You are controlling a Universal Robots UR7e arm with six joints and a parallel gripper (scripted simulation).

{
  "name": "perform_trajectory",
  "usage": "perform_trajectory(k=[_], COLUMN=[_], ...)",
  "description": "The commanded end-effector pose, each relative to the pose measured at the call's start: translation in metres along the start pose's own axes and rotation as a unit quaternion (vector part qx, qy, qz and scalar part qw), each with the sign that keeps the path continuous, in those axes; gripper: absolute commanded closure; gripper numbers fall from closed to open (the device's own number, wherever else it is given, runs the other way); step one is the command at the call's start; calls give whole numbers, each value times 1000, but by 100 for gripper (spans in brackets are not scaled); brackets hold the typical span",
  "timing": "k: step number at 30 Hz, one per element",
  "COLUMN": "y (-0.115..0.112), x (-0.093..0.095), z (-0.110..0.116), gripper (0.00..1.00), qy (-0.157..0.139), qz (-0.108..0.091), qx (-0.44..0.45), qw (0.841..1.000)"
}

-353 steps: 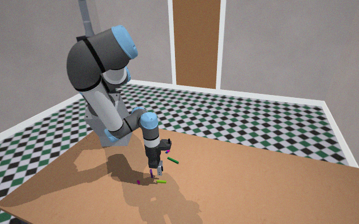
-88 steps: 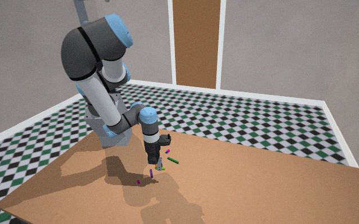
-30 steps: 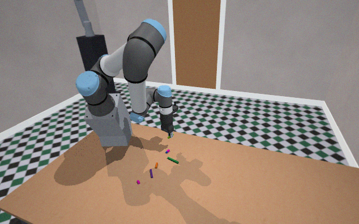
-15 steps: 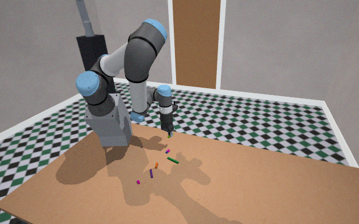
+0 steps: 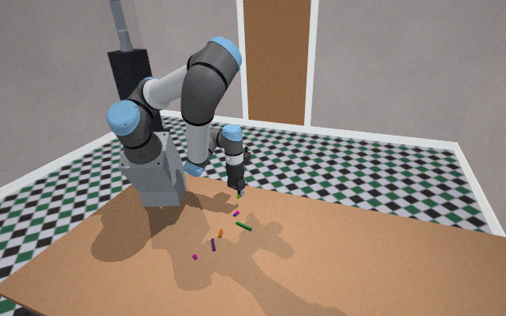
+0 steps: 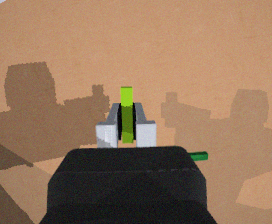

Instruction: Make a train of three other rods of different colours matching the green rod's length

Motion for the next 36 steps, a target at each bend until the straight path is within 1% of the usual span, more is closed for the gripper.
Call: perform_trajectory(k=[1,2,10,15,21,36], y=[0,0,1,1,1,1], x=[16,16,51,64,67,67], z=[0,0,-1,-1,-1,-1], gripper=[76,76,76,76,76,76], qy=[0,0,0,0,0,0], qz=[0,0,0,0,0,0], qx=[0,0,0,0,0,0], qw=[1000,1000,1000,1000,1000,1000])
Point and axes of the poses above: the point where the finger pads meet when closed, its own x axis out along the fingers, its own y axis across the jaws, z = x × y, the point moved 6 cm from there along -x, back along the fingers, and after that the axes turned 10 degrees about x, right-handed, at the moved point
